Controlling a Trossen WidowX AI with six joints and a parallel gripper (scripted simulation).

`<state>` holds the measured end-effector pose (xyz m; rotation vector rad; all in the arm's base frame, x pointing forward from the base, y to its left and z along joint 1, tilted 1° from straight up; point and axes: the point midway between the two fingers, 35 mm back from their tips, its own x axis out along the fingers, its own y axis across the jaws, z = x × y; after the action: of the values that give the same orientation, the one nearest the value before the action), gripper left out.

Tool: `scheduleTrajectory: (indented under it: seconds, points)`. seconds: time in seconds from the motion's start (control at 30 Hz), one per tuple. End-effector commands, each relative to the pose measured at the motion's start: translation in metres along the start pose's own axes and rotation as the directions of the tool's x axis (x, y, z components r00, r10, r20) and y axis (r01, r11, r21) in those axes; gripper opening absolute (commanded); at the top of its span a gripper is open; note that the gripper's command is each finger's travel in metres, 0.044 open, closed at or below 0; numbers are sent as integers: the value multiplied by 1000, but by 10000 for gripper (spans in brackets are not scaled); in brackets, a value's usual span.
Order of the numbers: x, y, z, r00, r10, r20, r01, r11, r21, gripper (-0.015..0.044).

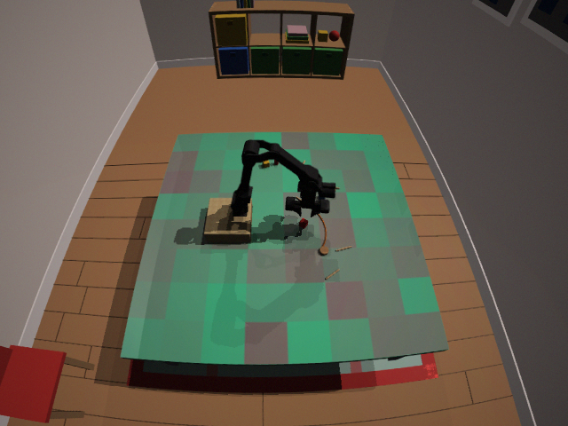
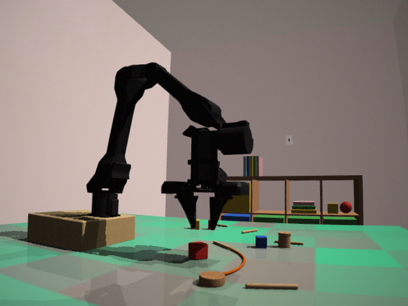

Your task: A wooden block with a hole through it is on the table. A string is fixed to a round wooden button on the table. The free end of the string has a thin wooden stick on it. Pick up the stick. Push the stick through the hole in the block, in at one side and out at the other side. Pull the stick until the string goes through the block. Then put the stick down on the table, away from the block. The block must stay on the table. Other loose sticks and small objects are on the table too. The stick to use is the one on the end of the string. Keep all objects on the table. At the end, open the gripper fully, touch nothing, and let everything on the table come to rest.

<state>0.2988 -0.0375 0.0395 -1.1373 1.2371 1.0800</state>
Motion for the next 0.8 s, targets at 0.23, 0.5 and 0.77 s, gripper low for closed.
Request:
scheduleTrajectory:
  seconds: [0.23, 0.5, 0.77]
  points:
    - [0, 0, 0, 1000, 0, 0, 0, 1000, 0, 0]
    - [0, 0, 0, 1000, 0, 0, 0, 1000, 0, 0]
    - [0, 0, 0, 1000, 0, 0, 0, 1000, 0, 26]
